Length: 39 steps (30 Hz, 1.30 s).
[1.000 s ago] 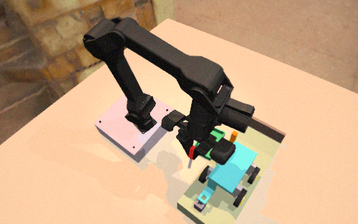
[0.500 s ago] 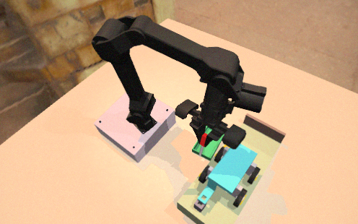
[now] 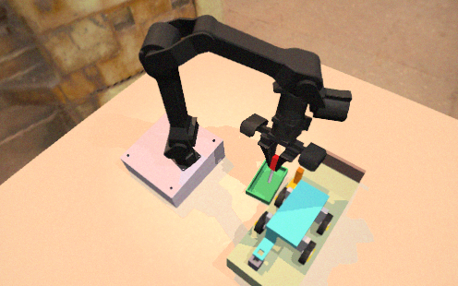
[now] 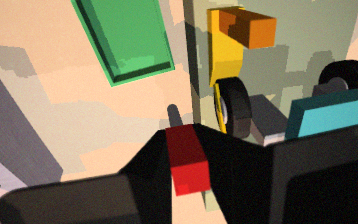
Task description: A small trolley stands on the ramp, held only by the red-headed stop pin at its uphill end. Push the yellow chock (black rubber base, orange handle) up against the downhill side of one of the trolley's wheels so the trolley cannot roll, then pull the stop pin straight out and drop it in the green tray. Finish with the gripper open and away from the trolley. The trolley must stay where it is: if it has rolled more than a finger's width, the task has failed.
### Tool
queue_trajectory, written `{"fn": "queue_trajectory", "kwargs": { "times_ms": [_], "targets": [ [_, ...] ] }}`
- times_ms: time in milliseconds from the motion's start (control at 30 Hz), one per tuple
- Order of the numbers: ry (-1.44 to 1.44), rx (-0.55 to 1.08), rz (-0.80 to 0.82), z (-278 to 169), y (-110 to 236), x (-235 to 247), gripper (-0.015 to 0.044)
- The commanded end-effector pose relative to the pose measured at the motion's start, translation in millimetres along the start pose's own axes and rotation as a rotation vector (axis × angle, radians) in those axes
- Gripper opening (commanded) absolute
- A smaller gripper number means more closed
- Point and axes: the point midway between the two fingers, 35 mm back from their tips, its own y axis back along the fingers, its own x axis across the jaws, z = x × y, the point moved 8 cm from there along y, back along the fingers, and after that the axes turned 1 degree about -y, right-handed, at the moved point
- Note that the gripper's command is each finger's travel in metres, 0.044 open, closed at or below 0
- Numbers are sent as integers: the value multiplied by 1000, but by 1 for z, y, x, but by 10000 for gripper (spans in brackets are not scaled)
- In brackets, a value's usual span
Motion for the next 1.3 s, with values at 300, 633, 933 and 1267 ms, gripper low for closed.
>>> {"fn": "queue_trajectory", "kwargs": {
  "times_ms": [300,633,933,1267],
  "targets": [
    [37,-14,0,28,4,3,0],
    [348,-67,-35,21,4,6,0],
    [630,-104,-83,15,3,8,0],
    [930,-139,-130,9,2,9,0]
  ]
}}
